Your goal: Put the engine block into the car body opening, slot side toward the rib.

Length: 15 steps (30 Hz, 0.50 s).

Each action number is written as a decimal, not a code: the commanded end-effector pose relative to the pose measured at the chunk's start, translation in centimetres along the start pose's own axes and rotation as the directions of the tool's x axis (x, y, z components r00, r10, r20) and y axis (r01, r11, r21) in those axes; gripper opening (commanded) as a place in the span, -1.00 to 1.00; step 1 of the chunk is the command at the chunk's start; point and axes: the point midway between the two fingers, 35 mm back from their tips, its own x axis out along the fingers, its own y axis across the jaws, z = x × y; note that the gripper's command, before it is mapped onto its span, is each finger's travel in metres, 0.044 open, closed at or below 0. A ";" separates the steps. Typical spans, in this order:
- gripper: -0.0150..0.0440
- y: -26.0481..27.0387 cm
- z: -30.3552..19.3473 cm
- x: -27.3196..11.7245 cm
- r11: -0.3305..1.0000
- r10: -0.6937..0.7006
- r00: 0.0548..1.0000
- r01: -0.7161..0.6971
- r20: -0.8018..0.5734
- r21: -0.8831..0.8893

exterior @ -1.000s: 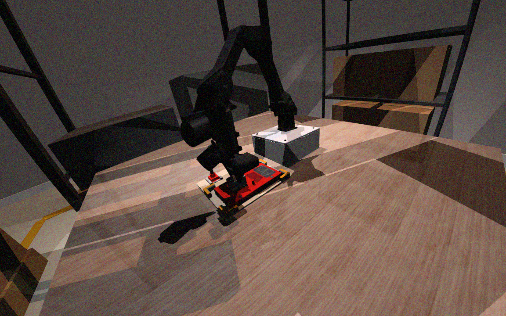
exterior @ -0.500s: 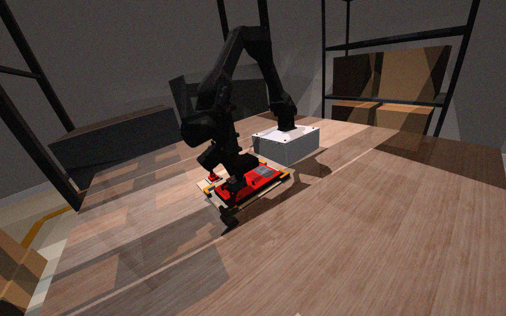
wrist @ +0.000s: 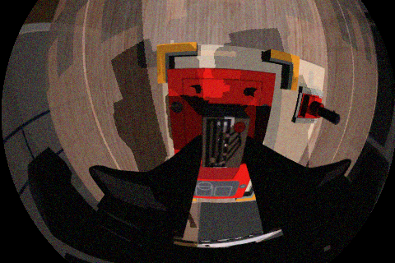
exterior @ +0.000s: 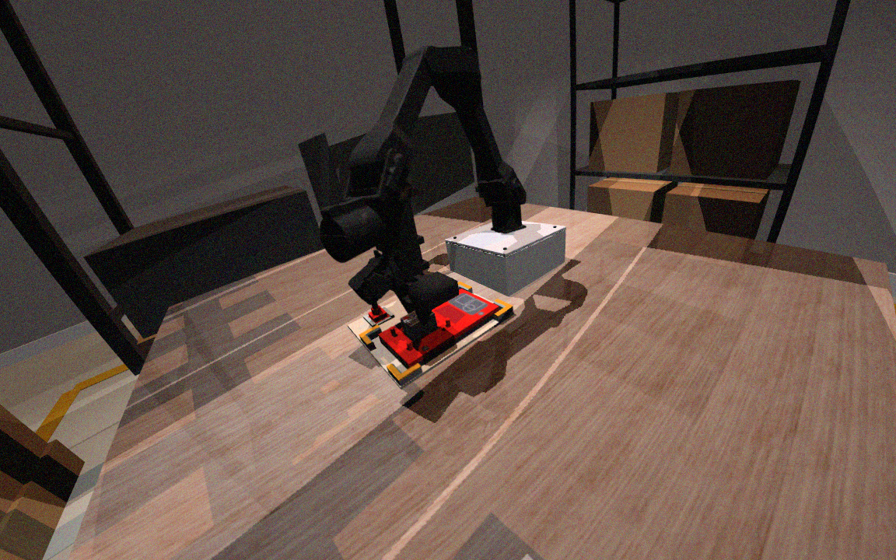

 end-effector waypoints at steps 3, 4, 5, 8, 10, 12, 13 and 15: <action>0.04 0.0 0.0 0.2 1.000 0.002 1.000 -0.002 -0.001 0.000; 0.04 0.0 0.0 0.2 1.000 0.002 1.000 -0.002 -0.001 0.000; 0.04 0.0 0.0 0.2 1.000 0.002 1.000 -0.002 -0.001 0.000; 0.04 0.0 0.0 0.2 1.000 0.002 1.000 -0.002 -0.001 0.000; 0.04 0.0 0.0 0.2 1.000 0.002 1.000 -0.002 -0.001 0.000; 0.04 0.0 0.0 0.2 1.000 0.002 1.000 -0.002 -0.001 0.000; 0.04 0.0 0.0 0.2 1.000 0.002 1.000 -0.002 -0.001 0.000; 0.04 0.0 0.0 0.3 1.000 0.002 1.000 -0.002 -0.001 0.000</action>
